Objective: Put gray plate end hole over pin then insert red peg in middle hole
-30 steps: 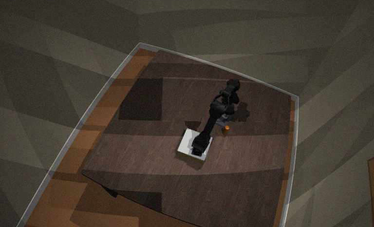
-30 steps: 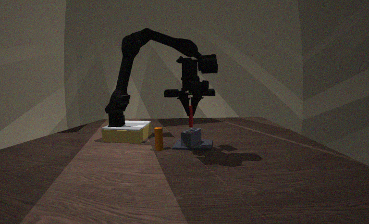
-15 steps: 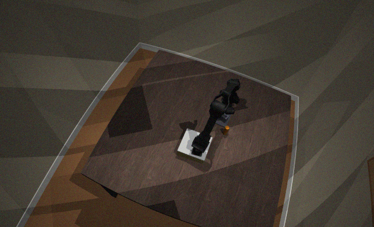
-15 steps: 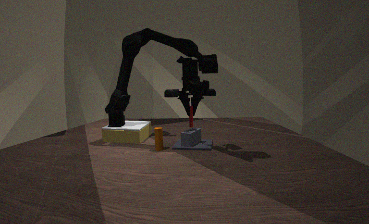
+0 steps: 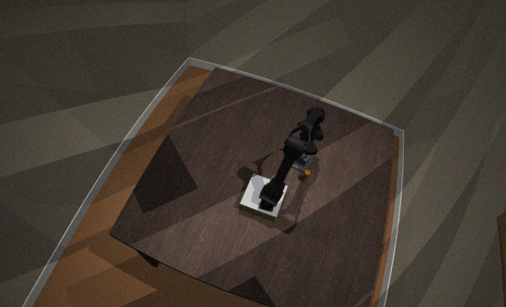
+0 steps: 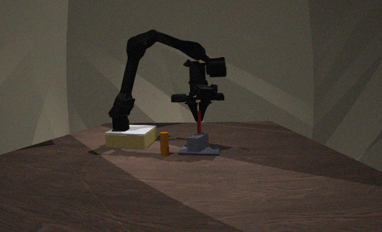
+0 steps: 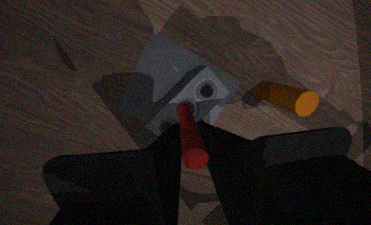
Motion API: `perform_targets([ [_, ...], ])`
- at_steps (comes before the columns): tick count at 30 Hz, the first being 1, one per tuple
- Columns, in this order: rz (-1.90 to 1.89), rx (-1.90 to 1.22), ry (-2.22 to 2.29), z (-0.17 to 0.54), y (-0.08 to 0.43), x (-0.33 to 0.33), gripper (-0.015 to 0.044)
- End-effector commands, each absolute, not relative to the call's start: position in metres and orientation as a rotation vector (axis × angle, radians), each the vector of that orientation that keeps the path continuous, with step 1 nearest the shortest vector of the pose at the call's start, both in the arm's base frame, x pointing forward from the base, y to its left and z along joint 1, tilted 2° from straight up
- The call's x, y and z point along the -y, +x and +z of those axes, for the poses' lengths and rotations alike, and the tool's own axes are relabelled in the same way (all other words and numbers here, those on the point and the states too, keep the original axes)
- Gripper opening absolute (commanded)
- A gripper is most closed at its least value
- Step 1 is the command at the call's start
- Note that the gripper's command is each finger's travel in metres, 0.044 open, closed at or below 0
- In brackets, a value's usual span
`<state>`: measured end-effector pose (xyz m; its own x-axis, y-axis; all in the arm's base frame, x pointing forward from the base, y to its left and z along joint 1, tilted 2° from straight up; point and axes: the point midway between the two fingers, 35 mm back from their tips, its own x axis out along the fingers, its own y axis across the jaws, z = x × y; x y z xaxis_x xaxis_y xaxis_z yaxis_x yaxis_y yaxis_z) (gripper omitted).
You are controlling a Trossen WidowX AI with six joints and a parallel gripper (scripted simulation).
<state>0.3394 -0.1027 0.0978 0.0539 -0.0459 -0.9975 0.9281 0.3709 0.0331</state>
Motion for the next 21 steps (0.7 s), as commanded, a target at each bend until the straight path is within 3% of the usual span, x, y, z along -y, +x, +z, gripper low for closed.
perform_targets([
  [1, -0.921, -1.302, 0.906, 0.0887, 0.3375, 0.1019, 0.0],
  [21, -0.923, -1.298, 0.908, 0.0876, 0.3364, 0.101, 0.0],
])
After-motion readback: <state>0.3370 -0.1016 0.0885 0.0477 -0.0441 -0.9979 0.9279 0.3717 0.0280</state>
